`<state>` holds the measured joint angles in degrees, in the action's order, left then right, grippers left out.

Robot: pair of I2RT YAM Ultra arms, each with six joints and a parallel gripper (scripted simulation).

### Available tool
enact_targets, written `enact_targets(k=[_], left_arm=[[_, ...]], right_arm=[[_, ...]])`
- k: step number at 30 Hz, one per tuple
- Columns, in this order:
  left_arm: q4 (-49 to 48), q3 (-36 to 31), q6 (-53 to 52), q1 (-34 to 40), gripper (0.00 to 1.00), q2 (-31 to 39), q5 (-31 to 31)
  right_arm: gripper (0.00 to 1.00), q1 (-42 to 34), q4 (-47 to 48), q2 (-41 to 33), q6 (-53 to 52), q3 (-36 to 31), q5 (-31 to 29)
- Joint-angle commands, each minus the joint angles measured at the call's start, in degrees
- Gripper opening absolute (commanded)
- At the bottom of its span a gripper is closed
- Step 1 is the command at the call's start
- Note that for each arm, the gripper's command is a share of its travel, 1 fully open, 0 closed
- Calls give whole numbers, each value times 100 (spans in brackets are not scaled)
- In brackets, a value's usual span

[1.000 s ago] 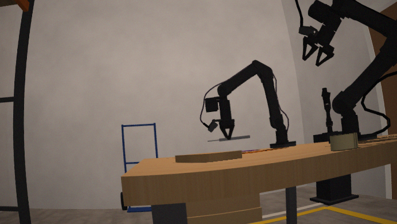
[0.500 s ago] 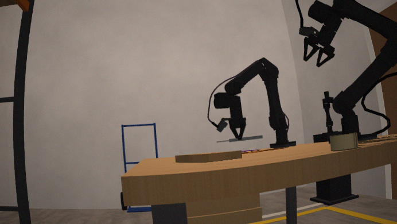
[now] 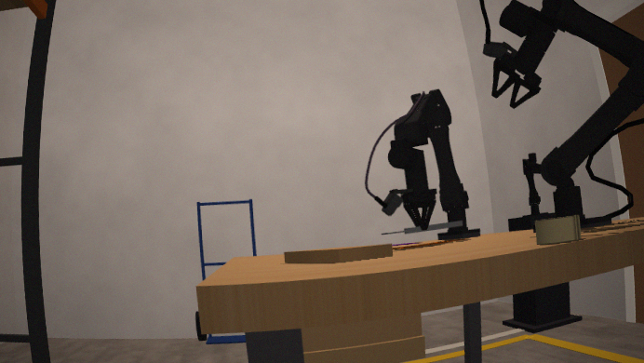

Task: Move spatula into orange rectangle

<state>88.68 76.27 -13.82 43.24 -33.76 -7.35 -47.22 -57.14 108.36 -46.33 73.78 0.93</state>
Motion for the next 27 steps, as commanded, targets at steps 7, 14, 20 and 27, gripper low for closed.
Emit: enact_targets(k=[7,14,20,27], left_arm=[[57,133,-128,-178,100,-25,-162],[67,135,-188,-260,100,-27,-214],[72,136,-217,-301,100,-29,-240],[75,137,-239,-331,100,-30,-259]], right_arm=[[19,-418,-88,452,-749,867,-208],[19,-460,-193,419,-191,956,-160],[19,-410,-216,477,1502,965,-142],[19,-377,-254,528,2308,1005,-58]])
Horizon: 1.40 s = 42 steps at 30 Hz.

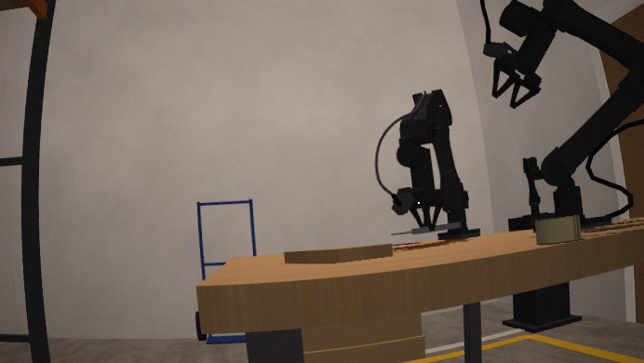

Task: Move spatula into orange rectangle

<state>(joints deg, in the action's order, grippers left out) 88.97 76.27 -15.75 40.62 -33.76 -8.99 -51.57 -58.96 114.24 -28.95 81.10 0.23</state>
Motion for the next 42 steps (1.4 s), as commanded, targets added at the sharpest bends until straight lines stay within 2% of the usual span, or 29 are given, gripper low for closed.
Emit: enact_targets(k=[1,17,22,42], left_arm=[[47,137,-49,-72,100,-30,-97],[41,79,-65,-117,100,-35,-98],[41,79,-67,-120,100,-35,-100],[42,79,-68,-121,100,-35,-101]], right_arm=[[19,60,-79,-80,627,279,17],[19,67,-34,-56,622,316,23],[19,86,-315,118,674,655,22],[19,88,424,233,659,86,22]])
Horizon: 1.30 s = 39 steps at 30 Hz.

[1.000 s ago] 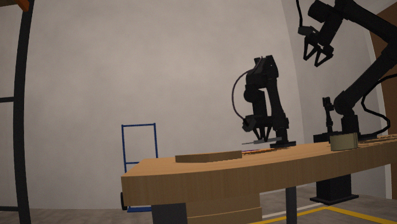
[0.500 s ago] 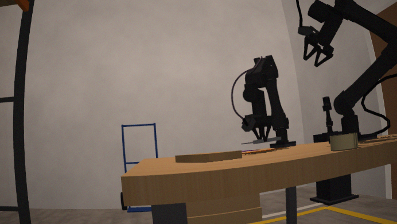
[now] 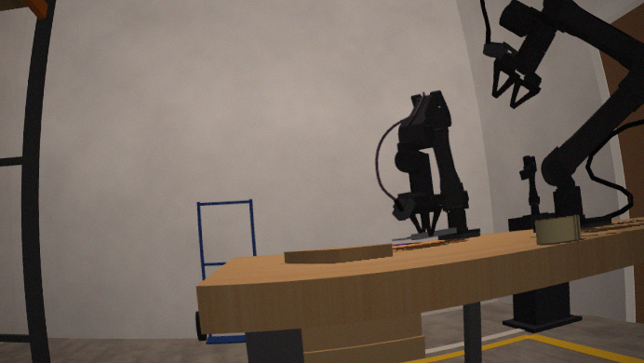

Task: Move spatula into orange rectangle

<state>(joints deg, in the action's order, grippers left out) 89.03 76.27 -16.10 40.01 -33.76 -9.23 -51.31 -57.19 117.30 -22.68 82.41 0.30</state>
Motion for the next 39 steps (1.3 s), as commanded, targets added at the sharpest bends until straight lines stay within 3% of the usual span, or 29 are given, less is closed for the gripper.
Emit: enact_targets(k=[1,37,38,39], left_arm=[[35,79,-33,-60,100,-35,-77],[35,79,-33,-60,100,-35,-77],[35,79,-33,-60,100,-35,-77],[35,79,-33,-60,100,-35,-77]], right_arm=[[19,62,249,-73,31,-46,15],[19,18,613,-50,0,-386,17],[31,18,613,-50,0,-386,17],[31,18,613,-50,0,-386,17]])
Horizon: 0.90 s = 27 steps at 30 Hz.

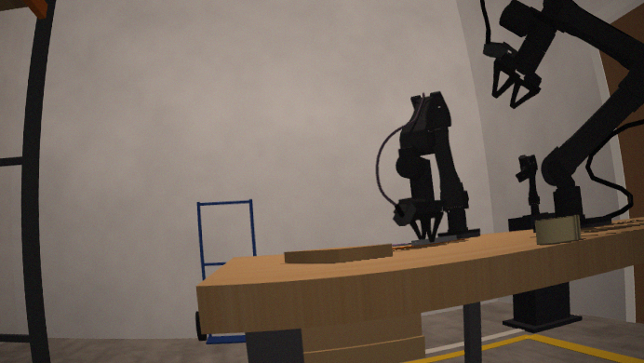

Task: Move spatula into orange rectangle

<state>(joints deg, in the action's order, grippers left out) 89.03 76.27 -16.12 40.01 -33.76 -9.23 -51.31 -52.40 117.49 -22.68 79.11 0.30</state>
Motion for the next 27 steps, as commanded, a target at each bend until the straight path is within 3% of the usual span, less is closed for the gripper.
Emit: enact_targets(k=[1,3,4,5,23,26,27], left_arm=[[35,79,-31,-60,100,-35,-77],[35,79,-31,-60,100,-35,-77],[35,79,-31,-60,100,-35,-77],[35,79,-31,-60,100,-35,-77],[35,79,-31,-60,100,-35,-77],[35,79,-31,-60,100,-35,-77],[35,79,-31,-60,100,-35,-77]], right_arm=[[31,18,135,-69,0,-56,17],[51,18,135,-69,0,-56,17],[51,18,135,-70,0,-57,17],[63,56,44,-73,9,24,17],[64,74,-700,-239,55,652,15],[98,72,-858,-296,53,755,15],[100,71,-961,-333,52,825,15]])
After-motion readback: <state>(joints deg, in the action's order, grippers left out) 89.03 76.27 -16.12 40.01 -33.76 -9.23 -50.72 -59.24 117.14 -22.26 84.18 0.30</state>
